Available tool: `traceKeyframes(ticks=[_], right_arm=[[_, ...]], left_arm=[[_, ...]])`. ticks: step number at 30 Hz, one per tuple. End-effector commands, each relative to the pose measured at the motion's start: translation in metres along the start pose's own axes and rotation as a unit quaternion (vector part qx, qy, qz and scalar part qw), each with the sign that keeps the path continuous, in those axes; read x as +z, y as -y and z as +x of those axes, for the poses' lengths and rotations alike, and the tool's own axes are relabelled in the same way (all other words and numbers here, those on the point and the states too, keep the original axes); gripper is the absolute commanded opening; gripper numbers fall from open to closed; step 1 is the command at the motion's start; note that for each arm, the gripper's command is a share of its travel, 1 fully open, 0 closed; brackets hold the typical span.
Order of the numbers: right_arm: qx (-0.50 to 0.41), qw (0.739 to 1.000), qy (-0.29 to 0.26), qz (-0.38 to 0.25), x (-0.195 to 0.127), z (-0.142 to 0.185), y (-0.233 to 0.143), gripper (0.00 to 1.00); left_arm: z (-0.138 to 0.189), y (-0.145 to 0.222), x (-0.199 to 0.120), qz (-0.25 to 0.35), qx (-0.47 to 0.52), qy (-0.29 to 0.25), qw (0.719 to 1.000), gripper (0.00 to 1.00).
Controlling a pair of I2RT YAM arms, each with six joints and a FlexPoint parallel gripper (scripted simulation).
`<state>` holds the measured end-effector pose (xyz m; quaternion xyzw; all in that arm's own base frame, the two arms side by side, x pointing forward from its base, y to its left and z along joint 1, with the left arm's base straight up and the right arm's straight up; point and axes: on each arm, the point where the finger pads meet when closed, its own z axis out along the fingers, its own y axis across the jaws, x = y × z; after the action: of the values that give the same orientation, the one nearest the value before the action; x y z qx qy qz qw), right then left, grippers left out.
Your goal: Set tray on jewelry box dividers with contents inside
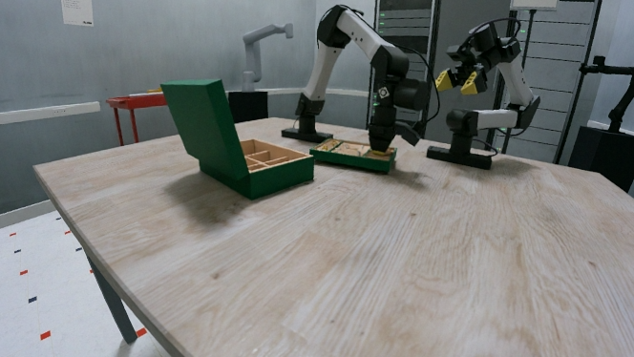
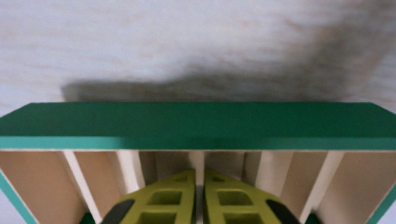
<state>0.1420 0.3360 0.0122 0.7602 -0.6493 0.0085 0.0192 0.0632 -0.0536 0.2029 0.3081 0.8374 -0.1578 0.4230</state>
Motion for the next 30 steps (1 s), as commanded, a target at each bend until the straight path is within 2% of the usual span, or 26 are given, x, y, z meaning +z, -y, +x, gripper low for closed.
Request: traceKeyframes(ticks=[1,10,13,15,19,24,30], right_arm=[[0.000,0.999,0.034,0.018,-0.044,-0.008,0.008,0.00],[0.000,1.000,0.007,-0.002,-0.077,0.008,-0.002,0.00],[-0.009,1.000,0.012,0.002,-0.097,0.009,0.001,0.00],[-0.009,1.000,0.012,0.002,-0.097,0.009,0.001,0.00],[-0.006,0.999,0.028,0.025,-0.107,0.022,0.036,0.00],[0.050,0.999,0.005,0.007,-0.096,0.080,0.093,0.00],[0.114,0.994,-0.002,-0.002,-0.091,0.136,0.150,0.00]], left_arm=[[-0.003,0.001,-0.002,0.001,0.003,0.005,1.000,1.00],[-0.003,0.001,-0.002,0.001,0.003,0.005,1.000,1.00],[-0.017,0.002,-0.001,0.003,0.005,0.025,1.000,1.00],[-0.017,0.002,-0.001,0.003,0.005,0.025,1.000,1.00],[-0.037,0.001,0.009,0.001,0.004,0.047,0.999,1.00],[-0.089,-0.001,0.029,-0.006,0.000,0.102,0.995,1.00],[-0.149,-0.009,0.075,-0.019,-0.006,0.147,0.989,1.00]])
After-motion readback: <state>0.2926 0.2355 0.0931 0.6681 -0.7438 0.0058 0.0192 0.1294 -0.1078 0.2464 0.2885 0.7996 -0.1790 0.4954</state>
